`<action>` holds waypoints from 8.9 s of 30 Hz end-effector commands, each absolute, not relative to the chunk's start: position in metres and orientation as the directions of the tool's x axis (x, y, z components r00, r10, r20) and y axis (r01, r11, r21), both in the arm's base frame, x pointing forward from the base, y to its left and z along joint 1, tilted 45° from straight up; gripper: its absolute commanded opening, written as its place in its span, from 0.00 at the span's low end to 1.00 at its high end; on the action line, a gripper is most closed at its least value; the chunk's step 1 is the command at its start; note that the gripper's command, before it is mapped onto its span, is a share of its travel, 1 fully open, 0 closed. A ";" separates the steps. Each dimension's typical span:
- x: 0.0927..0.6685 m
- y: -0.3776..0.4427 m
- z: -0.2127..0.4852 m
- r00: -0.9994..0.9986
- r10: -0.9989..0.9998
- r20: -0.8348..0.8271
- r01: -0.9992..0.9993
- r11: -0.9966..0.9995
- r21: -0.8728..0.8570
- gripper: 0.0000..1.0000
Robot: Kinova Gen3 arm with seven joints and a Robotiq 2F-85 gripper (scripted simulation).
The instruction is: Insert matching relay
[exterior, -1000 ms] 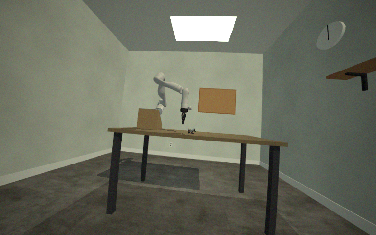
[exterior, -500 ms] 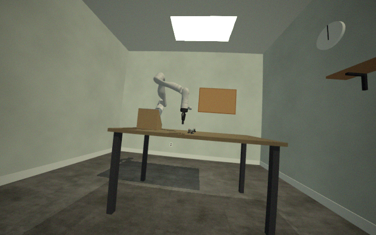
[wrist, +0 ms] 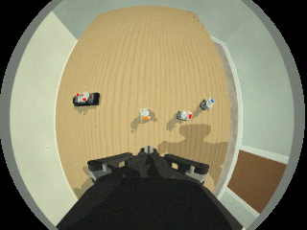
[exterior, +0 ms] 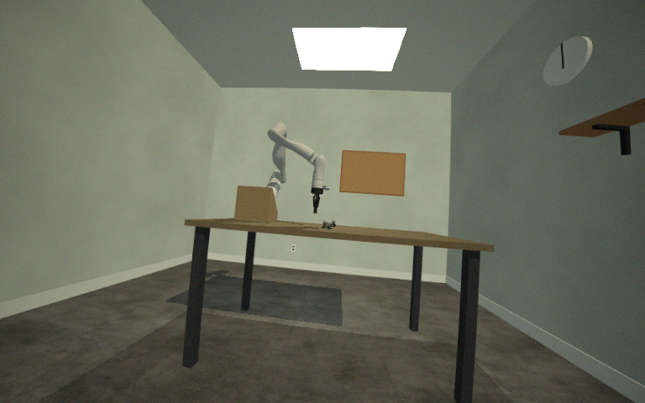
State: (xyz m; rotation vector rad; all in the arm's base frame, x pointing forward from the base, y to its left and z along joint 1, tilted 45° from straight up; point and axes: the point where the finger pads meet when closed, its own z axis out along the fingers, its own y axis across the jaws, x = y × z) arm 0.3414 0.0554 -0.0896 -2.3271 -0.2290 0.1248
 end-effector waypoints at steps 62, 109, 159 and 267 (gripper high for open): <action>0.341 0.062 -0.078 0.979 0.205 -0.009 0.138 -0.690 -0.710 0.00; 0.421 -0.001 -0.143 0.987 0.064 -0.149 -0.058 -0.718 -0.694 0.53; 0.419 0.006 -0.149 0.987 0.069 -0.148 -0.054 -0.717 -0.695 0.53; 0.415 0.029 -0.172 0.987 0.068 -0.148 -0.055 -0.717 -0.695 0.53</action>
